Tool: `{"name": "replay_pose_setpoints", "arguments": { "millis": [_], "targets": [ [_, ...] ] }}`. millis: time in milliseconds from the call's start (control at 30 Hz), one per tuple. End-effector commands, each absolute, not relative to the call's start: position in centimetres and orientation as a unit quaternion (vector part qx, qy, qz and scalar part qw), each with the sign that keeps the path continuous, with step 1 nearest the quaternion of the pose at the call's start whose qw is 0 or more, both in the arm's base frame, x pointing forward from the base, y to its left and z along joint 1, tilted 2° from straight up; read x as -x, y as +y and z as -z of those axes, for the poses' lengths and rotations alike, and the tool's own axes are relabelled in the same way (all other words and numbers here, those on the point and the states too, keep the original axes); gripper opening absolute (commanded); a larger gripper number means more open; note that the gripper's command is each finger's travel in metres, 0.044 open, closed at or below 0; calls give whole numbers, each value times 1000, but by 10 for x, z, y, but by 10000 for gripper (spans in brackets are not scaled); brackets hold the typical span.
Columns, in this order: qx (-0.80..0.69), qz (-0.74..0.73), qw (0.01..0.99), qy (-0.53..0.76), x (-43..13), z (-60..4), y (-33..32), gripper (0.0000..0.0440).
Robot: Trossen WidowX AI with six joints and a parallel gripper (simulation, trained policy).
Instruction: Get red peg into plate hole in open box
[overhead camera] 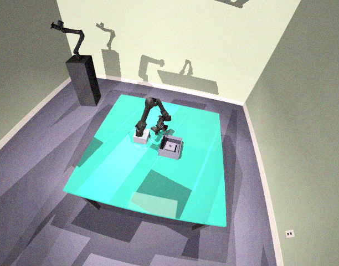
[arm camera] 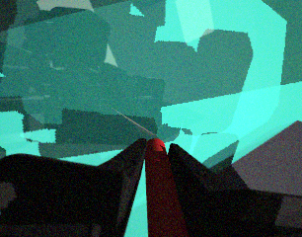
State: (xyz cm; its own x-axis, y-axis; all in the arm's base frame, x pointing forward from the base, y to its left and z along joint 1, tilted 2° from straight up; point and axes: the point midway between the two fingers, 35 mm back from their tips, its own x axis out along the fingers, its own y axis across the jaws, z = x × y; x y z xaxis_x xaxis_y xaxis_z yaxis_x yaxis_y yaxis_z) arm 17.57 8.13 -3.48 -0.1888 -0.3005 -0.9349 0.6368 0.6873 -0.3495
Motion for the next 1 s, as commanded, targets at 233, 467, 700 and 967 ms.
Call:
{"name": "replay_pose_setpoints", "arguments": {
  "millis": [233, 467, 700, 967],
  "targets": [
    [-107, 385, 638, 658, -187, 14, 71, 0],
    [-107, 392, 654, 638, -199, -14, 62, 0],
    [-109, 398, 669, 618, -214, -45, 51, 0],
    [-132, 415, 684, 586, -236, -80, 35, 0]
  ]
}}
